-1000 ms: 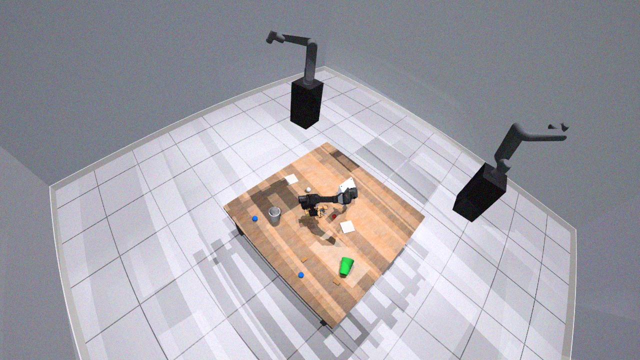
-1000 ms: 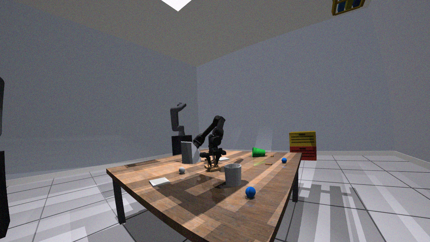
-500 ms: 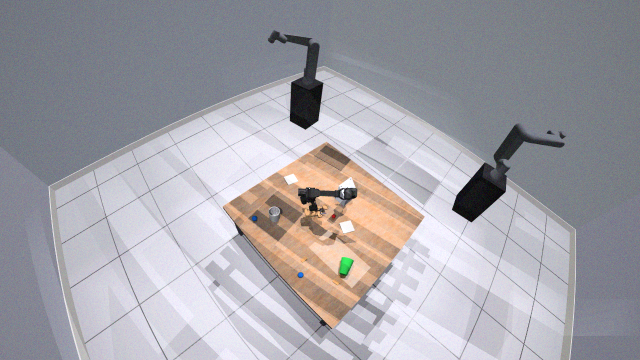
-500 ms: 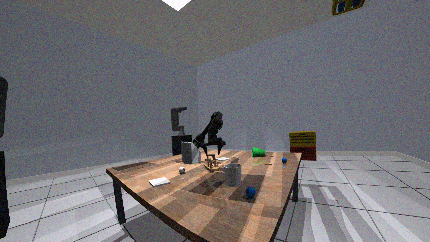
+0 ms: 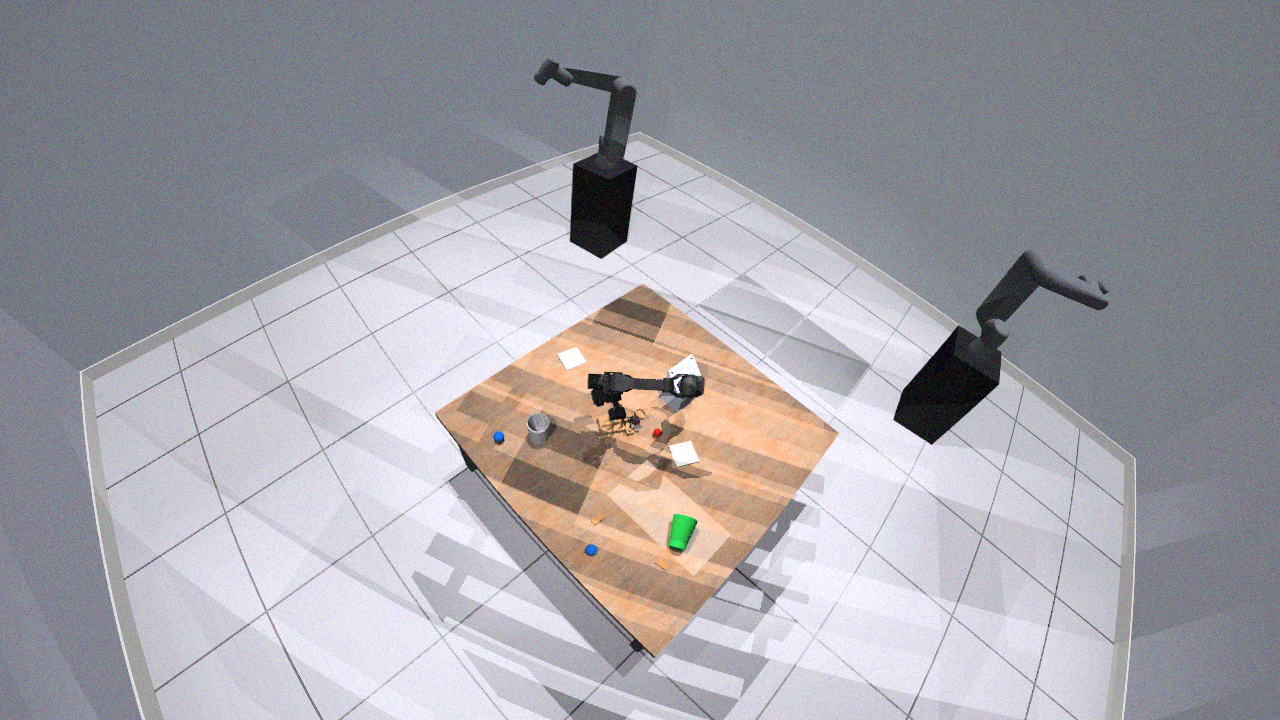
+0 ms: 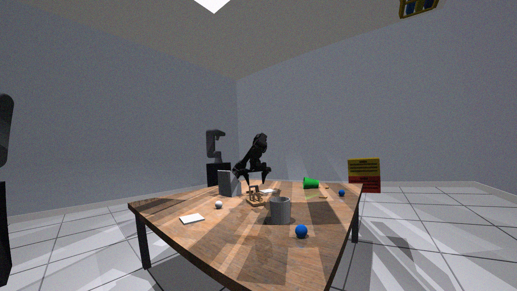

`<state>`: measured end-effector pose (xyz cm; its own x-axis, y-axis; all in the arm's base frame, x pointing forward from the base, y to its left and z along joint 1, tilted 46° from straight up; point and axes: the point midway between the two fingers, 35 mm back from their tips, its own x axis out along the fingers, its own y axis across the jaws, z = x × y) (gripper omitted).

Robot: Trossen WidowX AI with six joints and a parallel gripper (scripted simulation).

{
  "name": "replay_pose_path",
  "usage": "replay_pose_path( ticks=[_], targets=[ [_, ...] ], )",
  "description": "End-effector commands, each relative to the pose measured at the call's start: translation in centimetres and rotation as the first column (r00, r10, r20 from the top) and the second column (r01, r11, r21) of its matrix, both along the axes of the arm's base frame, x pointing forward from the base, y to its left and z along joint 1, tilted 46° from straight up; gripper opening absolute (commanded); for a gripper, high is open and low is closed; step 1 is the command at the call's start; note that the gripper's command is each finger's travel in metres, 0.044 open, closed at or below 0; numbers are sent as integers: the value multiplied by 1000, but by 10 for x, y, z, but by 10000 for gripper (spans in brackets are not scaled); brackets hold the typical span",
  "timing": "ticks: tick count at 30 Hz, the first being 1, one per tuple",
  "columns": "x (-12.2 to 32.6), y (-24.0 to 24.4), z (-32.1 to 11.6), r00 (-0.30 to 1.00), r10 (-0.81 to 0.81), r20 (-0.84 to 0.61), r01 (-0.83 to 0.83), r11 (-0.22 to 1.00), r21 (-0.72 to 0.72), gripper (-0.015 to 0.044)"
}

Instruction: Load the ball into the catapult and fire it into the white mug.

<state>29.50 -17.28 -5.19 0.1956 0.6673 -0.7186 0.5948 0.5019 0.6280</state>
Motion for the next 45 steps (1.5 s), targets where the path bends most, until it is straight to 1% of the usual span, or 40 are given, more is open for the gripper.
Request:
replay_pose_path(
  ticks=[1, 39, 45],
  targets=[
    [5, 25, -21, 1000, 6, -7, -6, 1000, 15, 440],
    [15, 64, -60, 1000, 6, -6, -6, 1000, 18, 440],
    [14, 62, -58, 1000, 14, -7, -14, 1000, 14, 282]
  ],
)
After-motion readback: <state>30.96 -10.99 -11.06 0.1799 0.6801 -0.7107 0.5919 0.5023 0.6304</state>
